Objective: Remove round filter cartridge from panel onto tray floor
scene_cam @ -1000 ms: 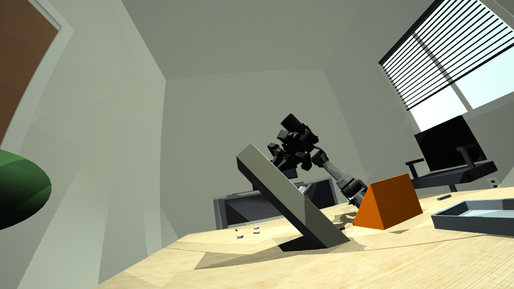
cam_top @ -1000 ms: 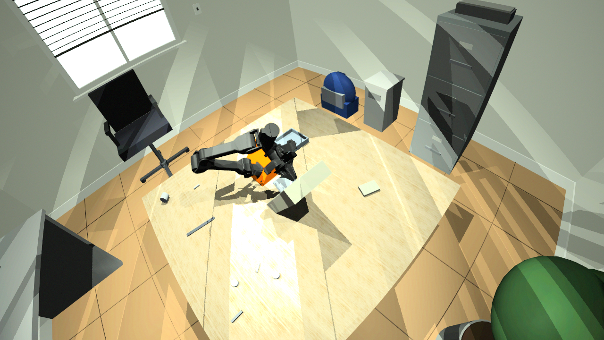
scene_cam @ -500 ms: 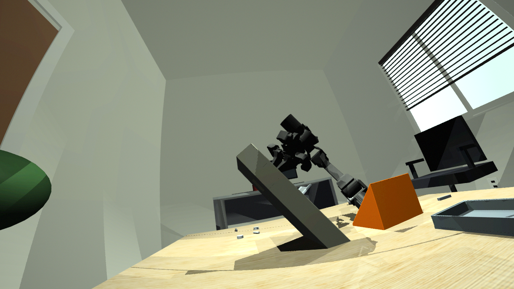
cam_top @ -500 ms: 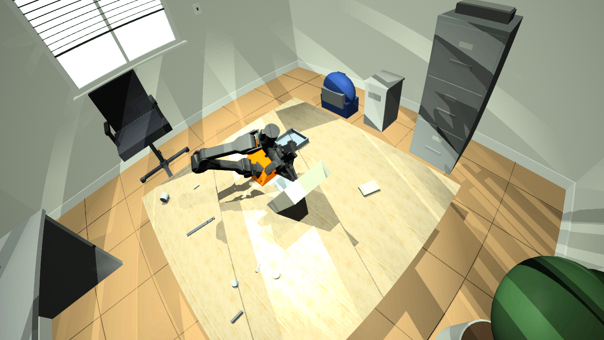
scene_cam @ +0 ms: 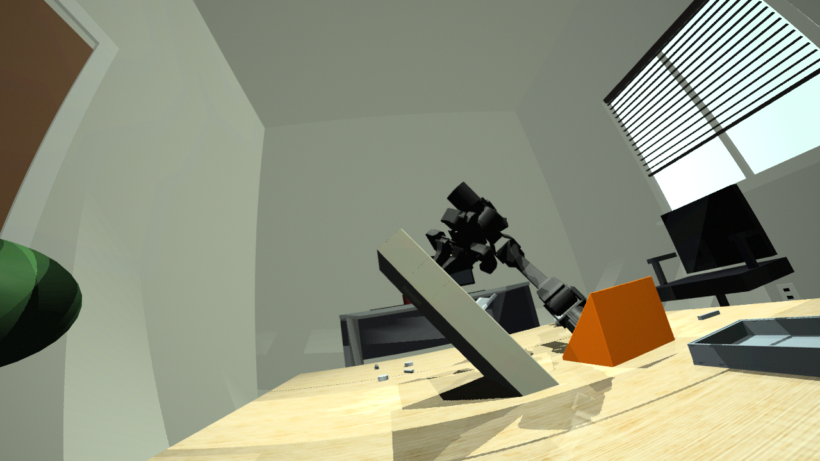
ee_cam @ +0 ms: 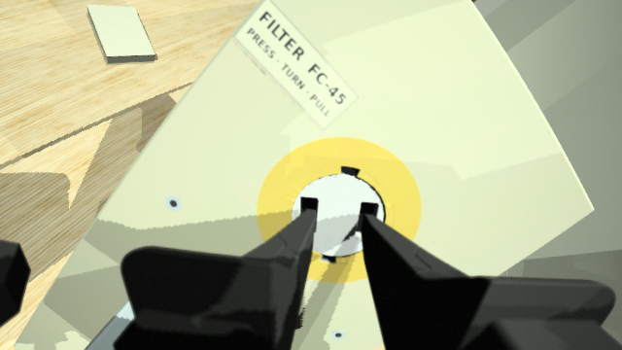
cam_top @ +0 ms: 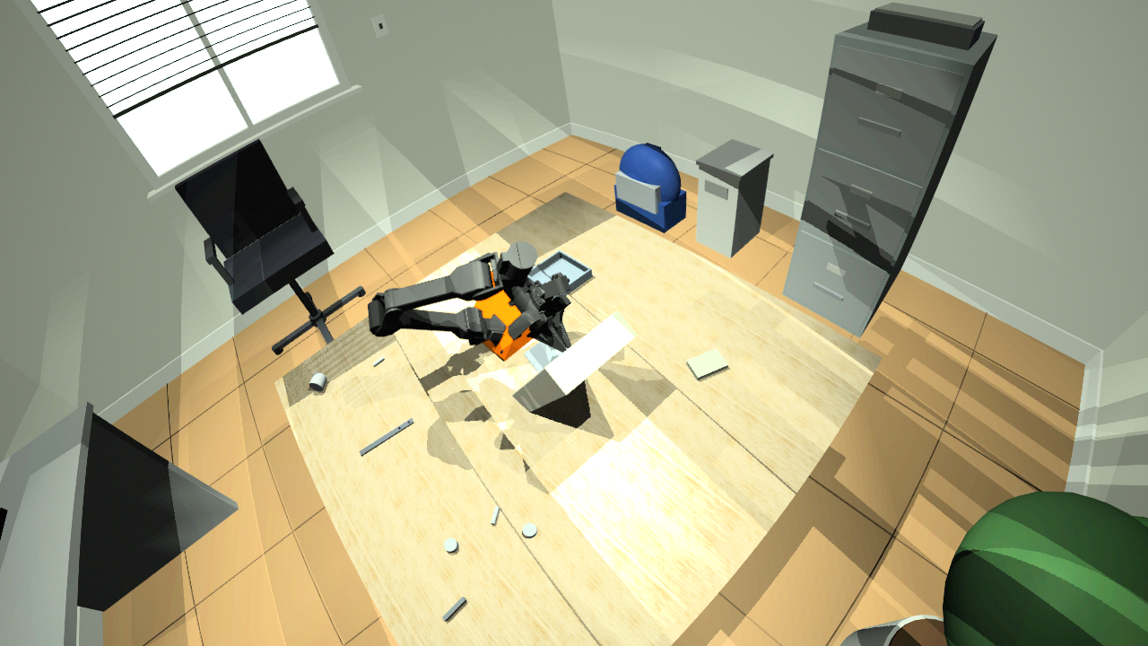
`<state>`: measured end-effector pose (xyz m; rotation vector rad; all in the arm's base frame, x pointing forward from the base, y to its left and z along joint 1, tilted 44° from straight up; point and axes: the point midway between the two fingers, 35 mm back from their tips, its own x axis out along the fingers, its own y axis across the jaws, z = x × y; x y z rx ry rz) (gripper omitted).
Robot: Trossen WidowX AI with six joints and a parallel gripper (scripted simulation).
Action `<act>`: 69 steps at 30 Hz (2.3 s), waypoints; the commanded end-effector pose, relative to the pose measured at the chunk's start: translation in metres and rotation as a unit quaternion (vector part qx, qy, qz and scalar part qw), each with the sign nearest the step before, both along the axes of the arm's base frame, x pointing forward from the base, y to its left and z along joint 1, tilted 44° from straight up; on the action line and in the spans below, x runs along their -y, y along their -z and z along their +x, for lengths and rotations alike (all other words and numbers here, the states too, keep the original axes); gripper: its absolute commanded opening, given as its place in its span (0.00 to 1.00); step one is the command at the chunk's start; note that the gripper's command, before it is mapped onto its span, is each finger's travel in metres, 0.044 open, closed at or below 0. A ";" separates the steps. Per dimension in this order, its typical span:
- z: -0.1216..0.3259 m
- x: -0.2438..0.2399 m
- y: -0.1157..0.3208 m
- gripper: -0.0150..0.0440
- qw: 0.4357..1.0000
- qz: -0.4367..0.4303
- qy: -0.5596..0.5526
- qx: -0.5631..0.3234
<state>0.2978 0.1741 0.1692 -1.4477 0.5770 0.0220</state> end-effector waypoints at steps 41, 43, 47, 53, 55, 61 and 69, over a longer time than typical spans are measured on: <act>0.015 0.005 0.006 0.44 1.000 -0.002 -0.001 -0.001; 0.015 0.006 0.006 0.44 1.000 -0.002 -0.001 -0.001; 0.016 0.006 0.007 0.44 1.000 -0.002 -0.001 -0.001; 0.011 0.002 0.004 0.43 1.000 -0.001 -0.007 0.003; 0.011 0.002 0.004 0.41 1.000 -0.001 -0.007 0.003; 0.011 0.002 0.004 0.34 1.000 -0.001 -0.007 0.003; 0.014 0.004 0.006 0.25 0.999 -0.045 -0.023 -0.016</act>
